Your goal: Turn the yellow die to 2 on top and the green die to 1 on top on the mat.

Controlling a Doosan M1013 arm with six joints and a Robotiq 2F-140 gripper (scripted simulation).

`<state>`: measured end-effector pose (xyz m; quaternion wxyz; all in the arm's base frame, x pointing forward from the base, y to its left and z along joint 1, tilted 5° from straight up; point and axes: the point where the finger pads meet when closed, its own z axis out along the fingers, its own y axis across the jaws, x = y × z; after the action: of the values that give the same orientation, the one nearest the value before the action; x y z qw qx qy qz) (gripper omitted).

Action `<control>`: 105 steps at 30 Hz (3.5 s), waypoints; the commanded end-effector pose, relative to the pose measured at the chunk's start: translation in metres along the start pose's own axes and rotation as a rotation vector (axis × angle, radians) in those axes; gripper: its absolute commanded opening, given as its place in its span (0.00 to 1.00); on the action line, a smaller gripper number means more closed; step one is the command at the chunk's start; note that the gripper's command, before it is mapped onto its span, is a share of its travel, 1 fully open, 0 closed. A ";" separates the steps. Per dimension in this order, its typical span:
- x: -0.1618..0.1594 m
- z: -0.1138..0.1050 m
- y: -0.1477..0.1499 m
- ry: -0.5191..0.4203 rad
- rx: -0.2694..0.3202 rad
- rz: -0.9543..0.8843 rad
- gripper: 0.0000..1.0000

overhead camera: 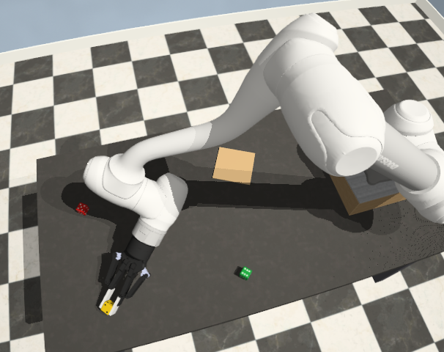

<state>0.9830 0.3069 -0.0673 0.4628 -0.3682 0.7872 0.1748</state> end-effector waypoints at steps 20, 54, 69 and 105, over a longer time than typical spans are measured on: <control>0.007 0.004 0.000 0.000 0.000 0.000 0.24; 0.007 0.004 0.000 0.000 0.000 0.000 0.24; 0.007 0.004 0.000 0.000 0.000 0.000 0.35; 0.007 0.004 0.000 0.000 0.000 0.000 0.35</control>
<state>0.9832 0.3062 -0.0753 0.4629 -0.3682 0.7872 0.1748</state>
